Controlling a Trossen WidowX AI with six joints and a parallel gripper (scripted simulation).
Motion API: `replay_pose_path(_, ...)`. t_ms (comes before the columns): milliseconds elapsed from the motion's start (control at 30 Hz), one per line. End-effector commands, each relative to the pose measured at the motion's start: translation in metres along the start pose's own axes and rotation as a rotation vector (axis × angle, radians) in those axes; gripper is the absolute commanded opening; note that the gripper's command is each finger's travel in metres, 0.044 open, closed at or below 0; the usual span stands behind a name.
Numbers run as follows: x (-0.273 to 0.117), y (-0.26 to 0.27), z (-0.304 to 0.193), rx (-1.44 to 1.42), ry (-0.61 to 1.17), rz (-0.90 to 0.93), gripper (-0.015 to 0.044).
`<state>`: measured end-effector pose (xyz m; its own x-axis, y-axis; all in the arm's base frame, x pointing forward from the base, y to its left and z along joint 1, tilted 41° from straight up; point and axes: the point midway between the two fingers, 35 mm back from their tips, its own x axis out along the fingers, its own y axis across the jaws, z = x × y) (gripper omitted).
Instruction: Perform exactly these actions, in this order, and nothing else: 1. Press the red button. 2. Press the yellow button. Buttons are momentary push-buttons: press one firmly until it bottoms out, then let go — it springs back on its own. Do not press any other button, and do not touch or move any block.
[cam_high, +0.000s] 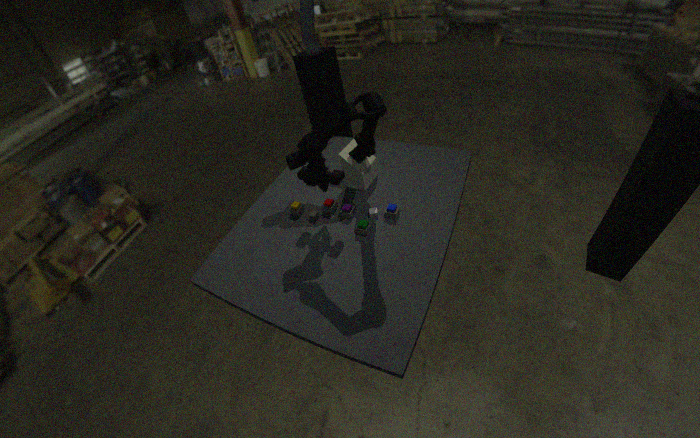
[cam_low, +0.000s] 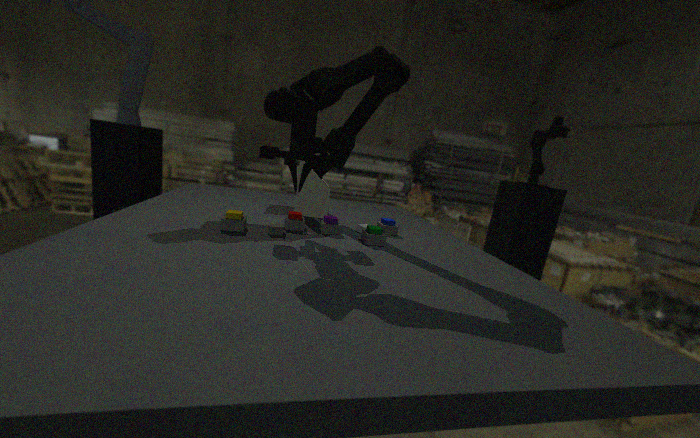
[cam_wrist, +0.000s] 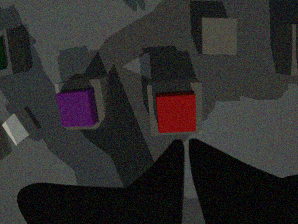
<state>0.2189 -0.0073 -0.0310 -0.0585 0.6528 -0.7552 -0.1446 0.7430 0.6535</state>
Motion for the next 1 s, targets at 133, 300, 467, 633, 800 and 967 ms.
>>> replay_pose_path(133, -0.034, 0.001, 0.001, -0.012, -0.007, -0.01, 0.002)
replay_pose_path(300, -0.041, -0.038, 0.023, 0.01, -0.021, -0.018, 0.002)
replay_pose_path(467, -0.043, -0.096, 0.045, 0.006, -0.021, -0.022, 0.002)
replay_pose_path(633, -0.038, -0.134, 0.054, -0.016, -0.011, -0.019, 0.002)
replay_pose_path(800, -0.038, -0.134, 0.054, -0.016, -0.011, -0.019, 0.002)
replay_pose_path(967, 0.021, -0.135, 0.055, -0.017, -0.012, -0.017, 0.002)
